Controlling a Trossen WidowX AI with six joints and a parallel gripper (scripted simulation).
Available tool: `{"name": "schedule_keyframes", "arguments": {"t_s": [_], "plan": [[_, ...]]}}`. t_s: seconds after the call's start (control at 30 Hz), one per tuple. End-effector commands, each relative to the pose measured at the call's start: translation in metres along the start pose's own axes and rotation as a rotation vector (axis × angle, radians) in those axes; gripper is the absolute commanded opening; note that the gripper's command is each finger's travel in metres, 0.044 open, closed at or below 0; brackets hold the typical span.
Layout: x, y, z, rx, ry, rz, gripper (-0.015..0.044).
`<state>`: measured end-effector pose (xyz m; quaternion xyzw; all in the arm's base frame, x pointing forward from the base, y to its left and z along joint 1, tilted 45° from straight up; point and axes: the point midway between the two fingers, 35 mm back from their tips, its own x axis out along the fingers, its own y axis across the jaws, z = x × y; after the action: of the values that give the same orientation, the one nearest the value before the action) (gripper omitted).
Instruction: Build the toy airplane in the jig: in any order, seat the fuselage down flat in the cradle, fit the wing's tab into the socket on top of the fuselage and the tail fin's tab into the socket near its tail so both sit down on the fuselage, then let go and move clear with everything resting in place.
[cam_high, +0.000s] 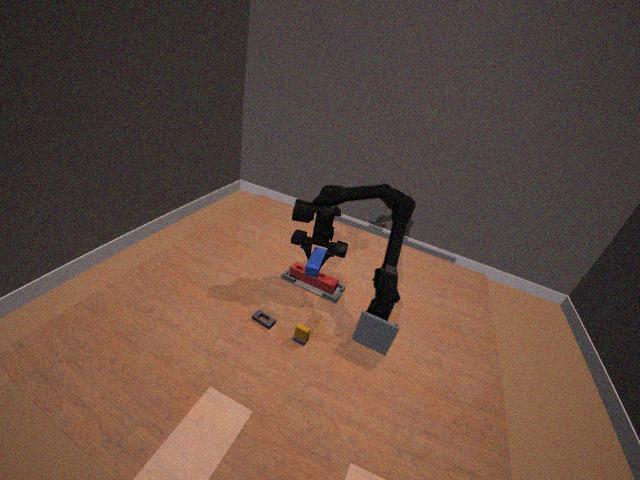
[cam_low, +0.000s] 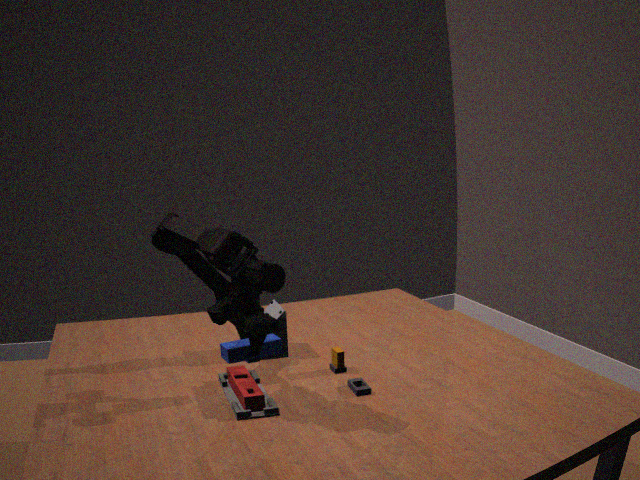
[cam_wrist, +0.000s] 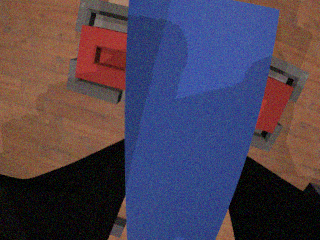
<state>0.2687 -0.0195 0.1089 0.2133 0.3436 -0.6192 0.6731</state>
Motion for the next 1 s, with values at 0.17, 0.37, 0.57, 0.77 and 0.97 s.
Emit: {"name": "schedule_keyframes", "arguments": {"t_s": [0.17, 0.37, 0.57, 0.77, 0.97], "plan": [[0.008, -0.022, 0.017, 0.156, -0.017, 0.001, 0.0], [0.009, -0.025, 0.019, 0.18, -0.019, 0.0, 0.0079], [0.009, -0.025, 0.019, 0.18, -0.019, 0.0, 0.0195], [0.009, -0.025, 0.019, 0.18, -0.019, 0.0, 0.0195], [0.009, -0.025, 0.019, 0.18, -0.019, 0.0, 0.0195]]}}
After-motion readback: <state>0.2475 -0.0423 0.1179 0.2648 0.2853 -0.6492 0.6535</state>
